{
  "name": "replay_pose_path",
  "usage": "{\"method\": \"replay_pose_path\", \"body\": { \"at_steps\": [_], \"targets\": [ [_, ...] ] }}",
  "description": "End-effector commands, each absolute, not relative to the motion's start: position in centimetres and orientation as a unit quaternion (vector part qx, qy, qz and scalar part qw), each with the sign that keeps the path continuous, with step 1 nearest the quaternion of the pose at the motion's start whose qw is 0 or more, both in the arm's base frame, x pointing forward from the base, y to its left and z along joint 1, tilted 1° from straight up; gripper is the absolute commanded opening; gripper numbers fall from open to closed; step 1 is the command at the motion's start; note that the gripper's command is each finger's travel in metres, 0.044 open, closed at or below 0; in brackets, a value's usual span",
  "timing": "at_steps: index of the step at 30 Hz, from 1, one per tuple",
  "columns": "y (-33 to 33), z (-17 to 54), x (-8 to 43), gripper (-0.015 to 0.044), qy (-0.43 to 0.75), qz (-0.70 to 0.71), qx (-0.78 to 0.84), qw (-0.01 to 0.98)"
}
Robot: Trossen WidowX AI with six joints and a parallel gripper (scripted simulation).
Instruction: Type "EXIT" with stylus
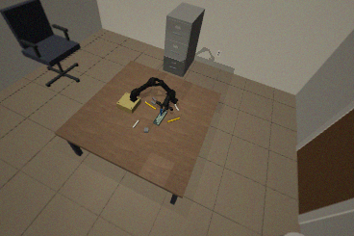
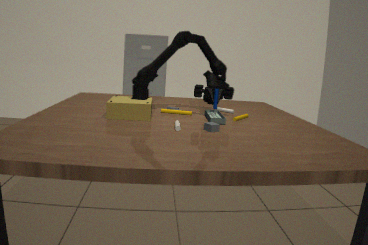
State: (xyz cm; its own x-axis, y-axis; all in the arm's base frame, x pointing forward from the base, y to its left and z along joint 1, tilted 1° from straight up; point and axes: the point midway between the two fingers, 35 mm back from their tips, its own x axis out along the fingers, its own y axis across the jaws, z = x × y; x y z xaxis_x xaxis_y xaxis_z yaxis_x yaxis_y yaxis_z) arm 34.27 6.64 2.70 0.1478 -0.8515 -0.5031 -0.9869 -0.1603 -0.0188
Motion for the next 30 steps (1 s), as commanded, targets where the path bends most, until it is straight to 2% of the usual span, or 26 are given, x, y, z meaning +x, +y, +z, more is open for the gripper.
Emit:
{"method": "replay_pose_path", "body": {
  "at_steps": [1,30],
  "targets": [
    [6.6,2.5,34.3,0.0081,0.624,0.192,-0.736,0.178],
    [6.6,3.0,34.2,0.0081,0.624,0.192,-0.736,0.178]
  ]
}}
